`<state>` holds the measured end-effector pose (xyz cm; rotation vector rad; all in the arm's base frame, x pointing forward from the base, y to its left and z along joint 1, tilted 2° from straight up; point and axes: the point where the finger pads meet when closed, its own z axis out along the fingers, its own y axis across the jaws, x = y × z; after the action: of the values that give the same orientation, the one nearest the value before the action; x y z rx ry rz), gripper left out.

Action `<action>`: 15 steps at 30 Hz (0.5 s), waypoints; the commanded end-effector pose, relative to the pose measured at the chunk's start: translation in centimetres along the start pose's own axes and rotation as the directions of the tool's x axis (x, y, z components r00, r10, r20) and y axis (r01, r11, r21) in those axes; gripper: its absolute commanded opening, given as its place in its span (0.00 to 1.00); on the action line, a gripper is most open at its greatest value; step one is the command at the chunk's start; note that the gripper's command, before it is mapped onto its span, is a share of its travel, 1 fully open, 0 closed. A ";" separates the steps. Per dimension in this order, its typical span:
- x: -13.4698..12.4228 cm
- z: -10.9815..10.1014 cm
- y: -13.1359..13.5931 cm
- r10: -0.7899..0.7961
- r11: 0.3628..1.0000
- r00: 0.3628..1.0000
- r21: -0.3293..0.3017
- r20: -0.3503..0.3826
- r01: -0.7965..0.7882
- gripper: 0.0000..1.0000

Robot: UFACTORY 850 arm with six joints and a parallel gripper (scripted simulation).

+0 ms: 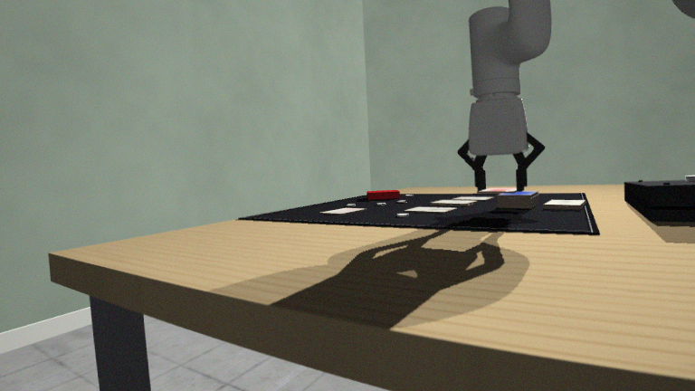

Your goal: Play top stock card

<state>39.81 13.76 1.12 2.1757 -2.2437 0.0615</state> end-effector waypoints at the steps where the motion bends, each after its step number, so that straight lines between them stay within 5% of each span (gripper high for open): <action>1: 0.4 -0.1 -0.3 -0.027 1.000 1.000 0.001 0.001 0.027 0.61; 15: 2.7 -0.1 -1.6 -0.171 0.985 0.985 0.001 0.000 0.171 0.61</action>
<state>40.82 11.74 1.22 2.3107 -2.1003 0.0594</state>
